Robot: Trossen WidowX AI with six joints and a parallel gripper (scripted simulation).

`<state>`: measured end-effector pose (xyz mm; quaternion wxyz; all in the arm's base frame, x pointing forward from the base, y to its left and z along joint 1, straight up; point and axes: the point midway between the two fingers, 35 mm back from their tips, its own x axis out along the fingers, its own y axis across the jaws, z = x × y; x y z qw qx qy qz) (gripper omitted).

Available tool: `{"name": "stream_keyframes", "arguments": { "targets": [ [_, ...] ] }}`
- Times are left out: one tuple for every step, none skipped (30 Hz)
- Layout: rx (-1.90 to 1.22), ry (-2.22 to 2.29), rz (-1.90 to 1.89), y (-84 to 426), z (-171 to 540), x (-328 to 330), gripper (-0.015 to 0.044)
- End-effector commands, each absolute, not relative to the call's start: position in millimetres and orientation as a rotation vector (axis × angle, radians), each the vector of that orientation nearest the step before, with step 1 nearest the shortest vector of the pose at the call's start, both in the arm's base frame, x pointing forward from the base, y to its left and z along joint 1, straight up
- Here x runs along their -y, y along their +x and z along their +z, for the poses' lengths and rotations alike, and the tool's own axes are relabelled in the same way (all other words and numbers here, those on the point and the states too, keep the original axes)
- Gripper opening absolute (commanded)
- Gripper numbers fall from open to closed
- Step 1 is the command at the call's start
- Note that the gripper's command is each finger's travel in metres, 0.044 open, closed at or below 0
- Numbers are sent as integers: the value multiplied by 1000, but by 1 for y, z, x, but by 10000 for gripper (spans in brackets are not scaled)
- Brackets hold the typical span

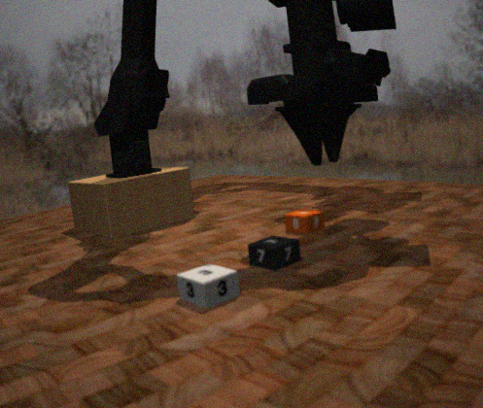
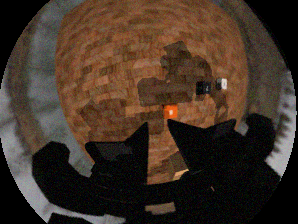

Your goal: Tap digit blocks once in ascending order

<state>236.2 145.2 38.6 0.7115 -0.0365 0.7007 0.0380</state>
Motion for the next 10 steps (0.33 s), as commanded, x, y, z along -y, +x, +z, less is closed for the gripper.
{"name": "stream_keyframes", "arguments": {
  "targets": [
    [-1548, -79, 93, 230, 73, -198, 256],
    [-1549, -78, 94, 226, 82, -211, 282],
    [-1549, -77, 95, 222, 89, -220, 309],
    [-1549, -77, 95, 219, 93, -226, 335],
    [-1549, -77, 95, 218, 95, -228, 361],
    [-1549, -77, 95, 218, 95, -228, 387],
    [-1549, -77, 95, 218, 95, -228, 400],
    [-1549, -77, 95, 218, 95, -228, 400],
    [-1549, -77, 95, 218, 95, -228, 400],
    [-1549, -77, 95, 218, 95, -228, 400]
  ]
}}
